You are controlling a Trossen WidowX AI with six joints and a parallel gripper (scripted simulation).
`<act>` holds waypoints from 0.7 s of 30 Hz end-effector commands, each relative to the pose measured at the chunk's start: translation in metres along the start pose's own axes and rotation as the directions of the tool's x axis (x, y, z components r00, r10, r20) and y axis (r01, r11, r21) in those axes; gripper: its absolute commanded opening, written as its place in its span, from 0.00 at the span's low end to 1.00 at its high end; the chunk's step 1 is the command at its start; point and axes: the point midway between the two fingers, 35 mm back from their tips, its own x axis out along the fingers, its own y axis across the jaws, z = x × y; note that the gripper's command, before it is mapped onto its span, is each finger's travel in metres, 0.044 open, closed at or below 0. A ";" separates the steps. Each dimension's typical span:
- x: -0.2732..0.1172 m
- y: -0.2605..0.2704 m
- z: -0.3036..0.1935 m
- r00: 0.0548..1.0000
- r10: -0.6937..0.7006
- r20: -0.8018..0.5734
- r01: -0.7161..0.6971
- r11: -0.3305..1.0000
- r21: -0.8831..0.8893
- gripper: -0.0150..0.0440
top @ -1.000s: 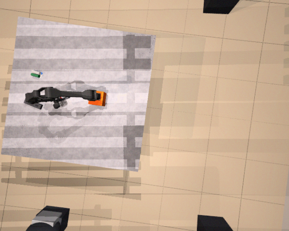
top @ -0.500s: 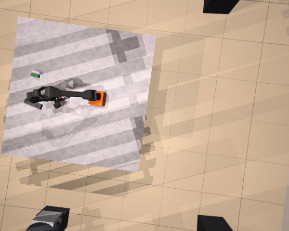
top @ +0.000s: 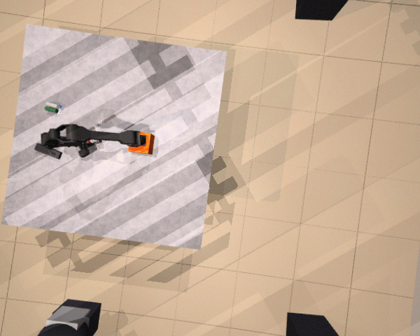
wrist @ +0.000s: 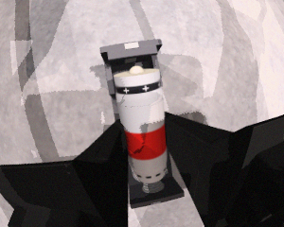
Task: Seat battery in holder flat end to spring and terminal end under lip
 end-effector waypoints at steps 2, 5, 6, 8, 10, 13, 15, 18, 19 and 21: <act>0.000 0.000 -0.006 0.999 -0.002 -0.046 0.002 1.000 0.000 0.40; 0.001 0.001 -0.006 0.998 -0.002 -0.060 0.002 1.000 -0.001 0.40; 0.001 0.001 -0.006 0.998 -0.003 -0.064 0.003 1.000 -0.001 0.40; 0.002 0.001 -0.006 0.997 -0.003 -0.074 0.003 1.000 -0.001 0.40; 0.002 0.001 -0.006 0.997 -0.004 -0.083 0.004 1.000 -0.001 0.40; 0.002 0.001 -0.005 0.995 -0.004 -0.098 0.004 1.000 -0.002 0.40; 0.003 0.001 -0.005 0.994 -0.005 -0.107 0.004 1.000 -0.002 0.40; 0.003 0.001 -0.005 0.993 -0.005 -0.121 0.005 1.000 -0.003 0.40; 0.003 0.001 -0.005 0.992 -0.005 -0.126 0.005 1.000 -0.003 0.40; 0.003 0.001 -0.005 0.991 -0.005 -0.136 0.005 1.000 -0.003 0.40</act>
